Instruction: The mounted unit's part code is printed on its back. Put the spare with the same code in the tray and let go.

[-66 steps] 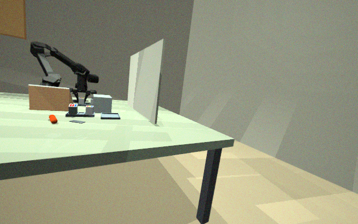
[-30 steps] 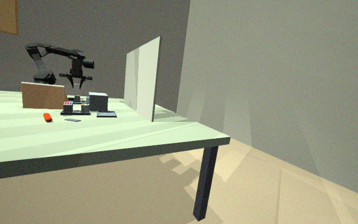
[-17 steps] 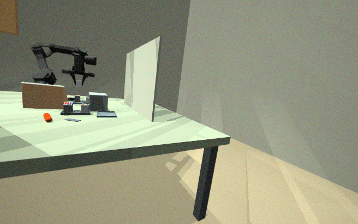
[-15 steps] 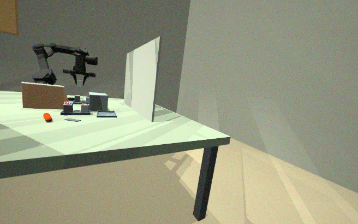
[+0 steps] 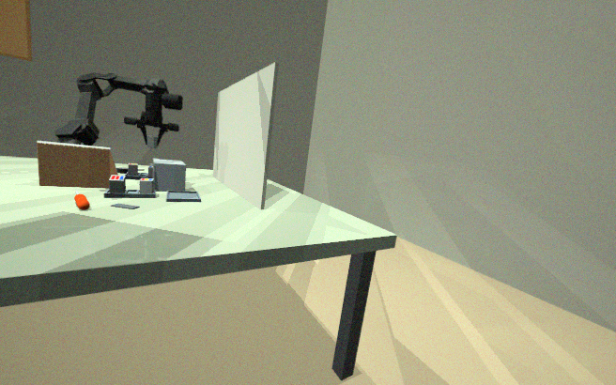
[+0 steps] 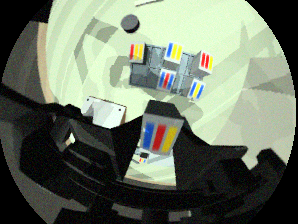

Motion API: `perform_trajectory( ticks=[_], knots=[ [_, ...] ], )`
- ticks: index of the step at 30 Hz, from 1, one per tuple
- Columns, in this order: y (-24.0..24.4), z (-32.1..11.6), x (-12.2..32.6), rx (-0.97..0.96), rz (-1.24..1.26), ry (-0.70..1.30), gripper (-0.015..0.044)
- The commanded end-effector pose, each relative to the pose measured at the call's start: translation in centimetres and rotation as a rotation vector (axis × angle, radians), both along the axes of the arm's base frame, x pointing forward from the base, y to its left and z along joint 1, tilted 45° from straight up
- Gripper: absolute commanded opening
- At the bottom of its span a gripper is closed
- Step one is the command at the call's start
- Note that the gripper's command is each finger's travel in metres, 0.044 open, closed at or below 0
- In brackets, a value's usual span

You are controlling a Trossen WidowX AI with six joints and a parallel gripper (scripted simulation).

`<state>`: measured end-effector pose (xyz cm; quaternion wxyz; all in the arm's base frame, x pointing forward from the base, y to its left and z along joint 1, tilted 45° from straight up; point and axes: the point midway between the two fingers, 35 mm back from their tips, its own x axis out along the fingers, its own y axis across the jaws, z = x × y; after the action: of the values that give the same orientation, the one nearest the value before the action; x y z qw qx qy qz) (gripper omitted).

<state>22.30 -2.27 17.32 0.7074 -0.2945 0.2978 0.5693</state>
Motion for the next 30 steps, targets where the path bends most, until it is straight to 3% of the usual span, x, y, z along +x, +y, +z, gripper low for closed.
perform_trajectory(
  ticks=[1, 30],
  knots=[
    [-1.9, -0.8, 1.4, -0.007, -0.004, 0.007, 0.0000],
    [-12.7, -7.9, 7.0, 0.004, -0.004, -0.001, 0.0000]
  ],
)
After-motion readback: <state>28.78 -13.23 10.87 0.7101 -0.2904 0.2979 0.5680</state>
